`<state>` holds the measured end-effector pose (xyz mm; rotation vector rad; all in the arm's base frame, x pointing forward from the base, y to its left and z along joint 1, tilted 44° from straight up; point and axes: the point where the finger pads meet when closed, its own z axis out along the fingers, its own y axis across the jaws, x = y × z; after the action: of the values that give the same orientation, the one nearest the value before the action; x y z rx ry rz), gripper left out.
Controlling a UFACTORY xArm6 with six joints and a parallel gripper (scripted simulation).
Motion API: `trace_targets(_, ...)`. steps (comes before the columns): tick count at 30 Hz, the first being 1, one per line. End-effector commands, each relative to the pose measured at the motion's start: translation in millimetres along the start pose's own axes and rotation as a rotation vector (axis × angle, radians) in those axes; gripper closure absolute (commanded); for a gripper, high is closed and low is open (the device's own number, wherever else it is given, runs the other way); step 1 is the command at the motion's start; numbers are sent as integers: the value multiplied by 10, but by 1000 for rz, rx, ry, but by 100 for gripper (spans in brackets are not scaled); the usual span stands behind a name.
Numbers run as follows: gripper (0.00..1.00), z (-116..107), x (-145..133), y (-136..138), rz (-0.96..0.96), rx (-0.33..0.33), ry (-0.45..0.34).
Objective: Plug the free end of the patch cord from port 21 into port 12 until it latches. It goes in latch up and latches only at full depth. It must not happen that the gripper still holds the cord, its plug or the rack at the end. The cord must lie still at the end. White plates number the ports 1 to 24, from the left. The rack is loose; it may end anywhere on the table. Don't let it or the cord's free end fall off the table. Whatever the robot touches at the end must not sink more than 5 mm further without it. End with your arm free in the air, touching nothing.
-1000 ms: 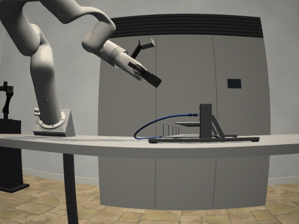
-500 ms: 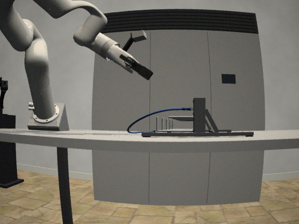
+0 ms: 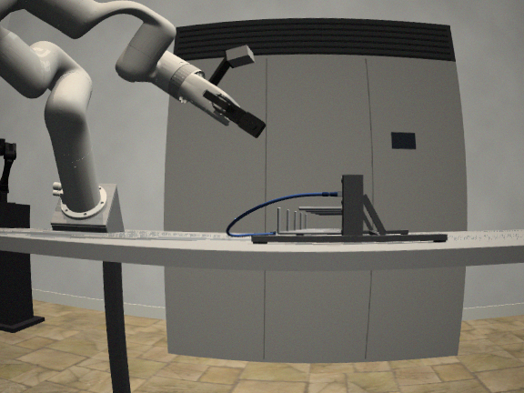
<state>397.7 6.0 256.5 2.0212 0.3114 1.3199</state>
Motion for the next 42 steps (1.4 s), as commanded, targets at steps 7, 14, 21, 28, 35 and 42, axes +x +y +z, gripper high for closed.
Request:
trace_targets(7, 100, -1, 12, 321, 2, 8, 1)
trace_targets(14, 100, -1, 12, 341, 2, 8, 1)
trace_targets(21, 100, 96, 12, 340, 2, 8, 1)
trace_targets(28, 100, 535, 13, 337, 2, 8, 1)
trace_targets(35, 100, 972, 13, 333, 2, 8, 1)
trace_targets(42, 100, 1366, 13, 330, 2, 8, 1)
